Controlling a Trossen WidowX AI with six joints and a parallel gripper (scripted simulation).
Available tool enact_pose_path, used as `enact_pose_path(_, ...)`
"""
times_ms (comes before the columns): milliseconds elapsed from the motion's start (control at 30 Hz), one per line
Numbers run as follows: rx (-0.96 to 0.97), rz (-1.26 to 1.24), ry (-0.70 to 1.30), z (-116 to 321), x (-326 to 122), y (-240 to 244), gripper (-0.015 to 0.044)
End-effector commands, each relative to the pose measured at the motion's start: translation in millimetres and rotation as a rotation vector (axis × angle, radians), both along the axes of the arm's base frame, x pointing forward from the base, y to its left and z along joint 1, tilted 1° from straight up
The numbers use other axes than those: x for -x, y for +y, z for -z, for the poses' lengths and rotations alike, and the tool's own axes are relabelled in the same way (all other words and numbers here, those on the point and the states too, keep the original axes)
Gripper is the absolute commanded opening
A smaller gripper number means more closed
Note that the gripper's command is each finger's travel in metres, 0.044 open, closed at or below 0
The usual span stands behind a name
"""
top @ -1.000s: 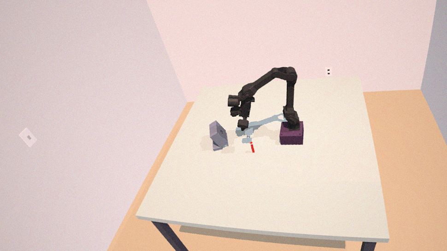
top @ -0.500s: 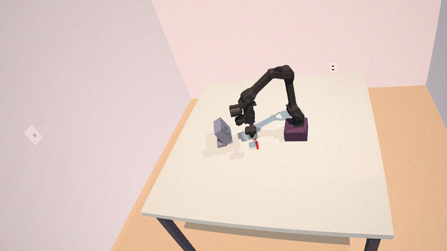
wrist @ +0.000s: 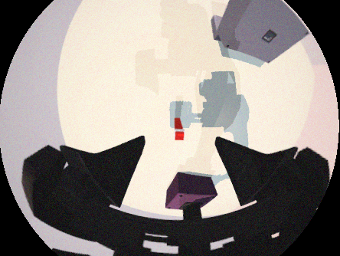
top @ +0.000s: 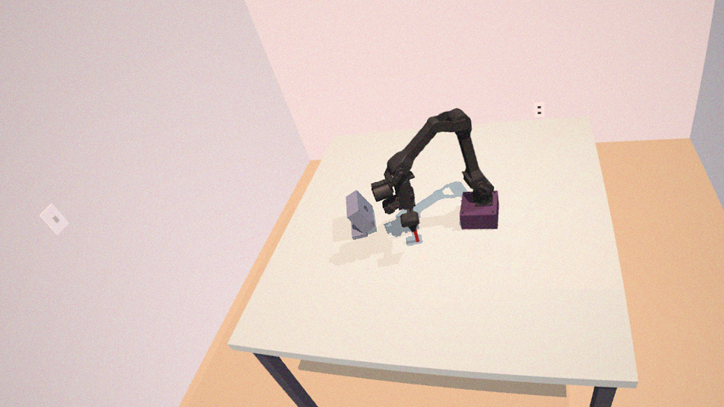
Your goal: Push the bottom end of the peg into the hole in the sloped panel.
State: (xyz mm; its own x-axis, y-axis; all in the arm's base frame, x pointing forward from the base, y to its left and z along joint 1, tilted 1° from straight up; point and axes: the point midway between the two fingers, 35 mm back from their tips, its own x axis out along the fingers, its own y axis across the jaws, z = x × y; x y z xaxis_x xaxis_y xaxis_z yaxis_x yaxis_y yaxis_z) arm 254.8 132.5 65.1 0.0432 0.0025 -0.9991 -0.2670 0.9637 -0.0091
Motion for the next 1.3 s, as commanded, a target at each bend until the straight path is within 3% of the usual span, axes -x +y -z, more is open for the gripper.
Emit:
enact_pose_path(0, -0.001, 0.004, 0.008, 7, 1, 1, 0.0440)
enact_pose_path(1233, -0.001, 0.004, 0.008, 59, 1, 0, 0.0440)
enact_pose_path(1267, 0.000, 0.001, 0.000, 56, -2, 0, 0.0414)
